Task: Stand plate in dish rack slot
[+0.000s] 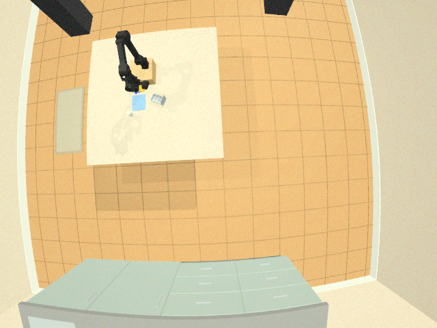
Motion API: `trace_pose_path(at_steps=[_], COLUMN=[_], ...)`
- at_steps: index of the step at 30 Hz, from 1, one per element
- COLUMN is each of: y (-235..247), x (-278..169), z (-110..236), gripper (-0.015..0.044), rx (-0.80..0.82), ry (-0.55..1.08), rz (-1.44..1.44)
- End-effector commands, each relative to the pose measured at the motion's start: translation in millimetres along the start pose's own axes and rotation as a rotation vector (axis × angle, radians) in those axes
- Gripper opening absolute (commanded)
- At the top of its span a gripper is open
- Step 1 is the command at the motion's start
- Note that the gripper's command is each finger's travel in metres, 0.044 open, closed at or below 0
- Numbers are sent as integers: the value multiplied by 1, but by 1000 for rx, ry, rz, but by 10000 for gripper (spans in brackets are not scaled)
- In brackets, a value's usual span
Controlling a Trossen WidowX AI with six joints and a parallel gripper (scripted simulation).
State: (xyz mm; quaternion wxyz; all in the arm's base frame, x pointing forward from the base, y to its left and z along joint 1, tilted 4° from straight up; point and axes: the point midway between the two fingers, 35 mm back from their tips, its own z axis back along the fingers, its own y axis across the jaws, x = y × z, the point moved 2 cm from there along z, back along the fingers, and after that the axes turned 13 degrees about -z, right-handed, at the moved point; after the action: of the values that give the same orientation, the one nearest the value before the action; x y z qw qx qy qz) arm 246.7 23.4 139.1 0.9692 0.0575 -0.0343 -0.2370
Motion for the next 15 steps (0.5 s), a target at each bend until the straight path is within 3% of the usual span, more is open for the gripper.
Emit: trace_pose_path(at_steps=[1,15], y=[2,10], x=[0,7], z=[-17,-57], gripper=[0,0], rx=[62,333], ry=[48,86], rz=[83,384])
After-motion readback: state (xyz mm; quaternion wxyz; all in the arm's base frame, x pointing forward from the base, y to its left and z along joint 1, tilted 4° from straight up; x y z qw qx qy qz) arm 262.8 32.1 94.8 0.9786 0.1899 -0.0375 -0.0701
